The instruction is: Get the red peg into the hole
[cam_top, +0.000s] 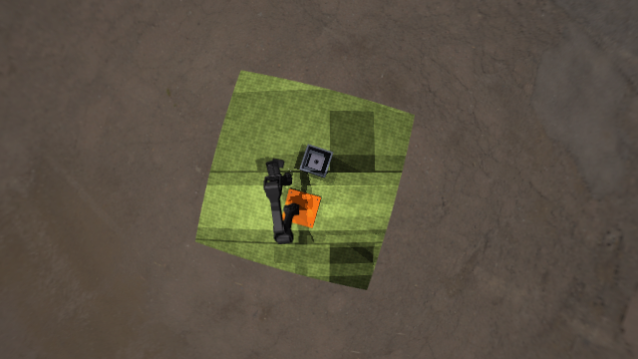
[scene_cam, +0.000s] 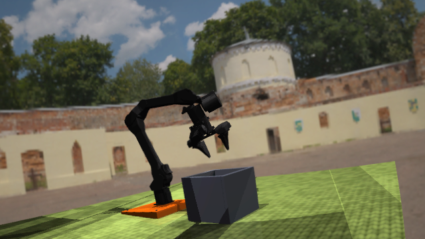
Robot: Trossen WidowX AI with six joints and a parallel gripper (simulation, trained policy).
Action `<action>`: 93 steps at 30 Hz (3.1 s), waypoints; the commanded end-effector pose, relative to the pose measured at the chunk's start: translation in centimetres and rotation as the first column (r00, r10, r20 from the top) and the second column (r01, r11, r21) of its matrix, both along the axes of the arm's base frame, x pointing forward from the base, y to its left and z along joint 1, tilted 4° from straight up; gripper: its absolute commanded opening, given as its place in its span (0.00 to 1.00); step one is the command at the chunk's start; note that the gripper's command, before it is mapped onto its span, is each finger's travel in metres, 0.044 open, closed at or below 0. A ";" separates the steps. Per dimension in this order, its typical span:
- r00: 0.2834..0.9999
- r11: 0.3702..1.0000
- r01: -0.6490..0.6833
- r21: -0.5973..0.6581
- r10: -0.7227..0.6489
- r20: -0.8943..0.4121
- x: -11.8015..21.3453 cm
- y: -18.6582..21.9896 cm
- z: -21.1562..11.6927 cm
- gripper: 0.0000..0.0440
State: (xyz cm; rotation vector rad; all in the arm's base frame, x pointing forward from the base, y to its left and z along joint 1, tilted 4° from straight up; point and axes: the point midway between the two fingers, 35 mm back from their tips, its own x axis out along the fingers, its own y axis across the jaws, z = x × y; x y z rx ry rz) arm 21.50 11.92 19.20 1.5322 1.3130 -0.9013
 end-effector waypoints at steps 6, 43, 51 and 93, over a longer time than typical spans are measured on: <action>0.991 0.993 -0.085 -0.085 0.075 -0.115 -2.0 0.0 -3.1 1.00; 0.954 0.951 -0.213 -0.224 0.153 -0.258 -4.4 -1.4 -14.0 0.78; 0.952 0.945 -0.237 -0.226 0.180 -0.246 -3.5 -1.1 -14.7 0.34; 0.963 0.953 -0.190 -0.236 0.228 0.147 2.8 -4.8 -0.6 0.00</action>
